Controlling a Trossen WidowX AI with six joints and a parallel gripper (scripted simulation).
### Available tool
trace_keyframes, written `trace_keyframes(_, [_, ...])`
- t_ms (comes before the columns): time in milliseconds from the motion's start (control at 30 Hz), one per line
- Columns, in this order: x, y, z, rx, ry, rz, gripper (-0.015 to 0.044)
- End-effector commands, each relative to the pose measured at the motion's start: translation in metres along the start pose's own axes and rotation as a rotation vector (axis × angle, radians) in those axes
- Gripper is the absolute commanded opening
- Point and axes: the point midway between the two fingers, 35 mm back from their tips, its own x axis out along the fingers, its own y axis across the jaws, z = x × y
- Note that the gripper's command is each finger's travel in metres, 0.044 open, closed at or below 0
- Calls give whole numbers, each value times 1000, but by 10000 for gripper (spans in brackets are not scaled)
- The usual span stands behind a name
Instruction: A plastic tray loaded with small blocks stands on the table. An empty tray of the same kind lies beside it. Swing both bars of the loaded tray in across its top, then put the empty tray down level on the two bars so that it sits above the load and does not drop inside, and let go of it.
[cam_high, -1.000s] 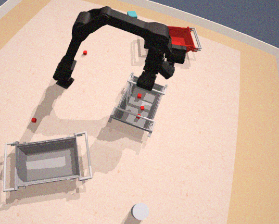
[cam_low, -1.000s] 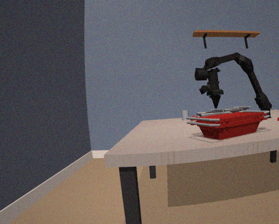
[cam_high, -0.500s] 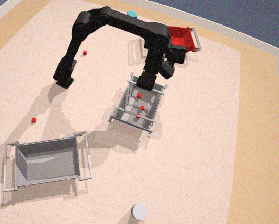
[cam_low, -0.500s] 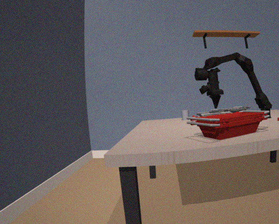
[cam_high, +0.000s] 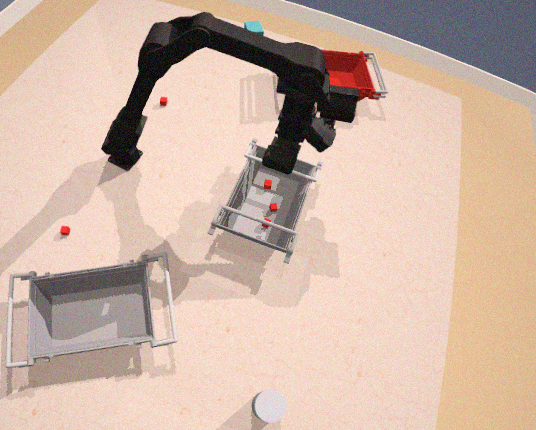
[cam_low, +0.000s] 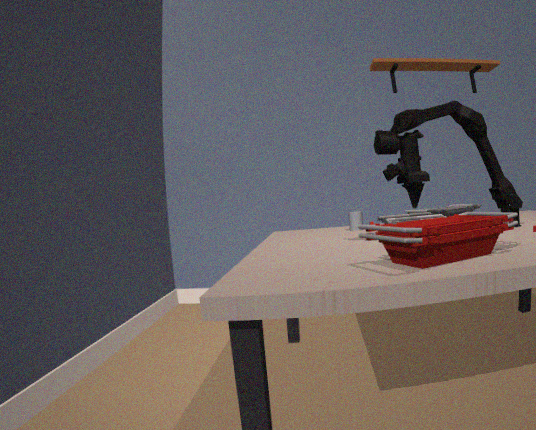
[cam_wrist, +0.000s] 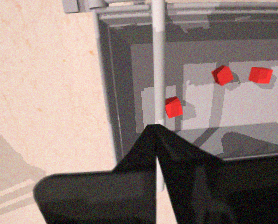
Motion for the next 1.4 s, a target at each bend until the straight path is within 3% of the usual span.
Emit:
trace_keyframes(0, [0, 0, 0, 0, 0, 0, 0])
trace_keyframes(433, [0, 0, 0, 0, 0, 0, 0])
trace_keyframes(667, [-1, 0, 0, 0, 0, 0, 184])
trace_keyframes(800, [-22, 0, 1, 0, 0, 0, 289])
trace_keyframes(833, [-6, -3, -2, 14, 16, -3, 315])
trace_keyframes(1000, [-8, -80, -2, 372, 12, -3, 440])
trace_keyframes(1367, [-12, -244, -64, 1248, 0, 4, 440])
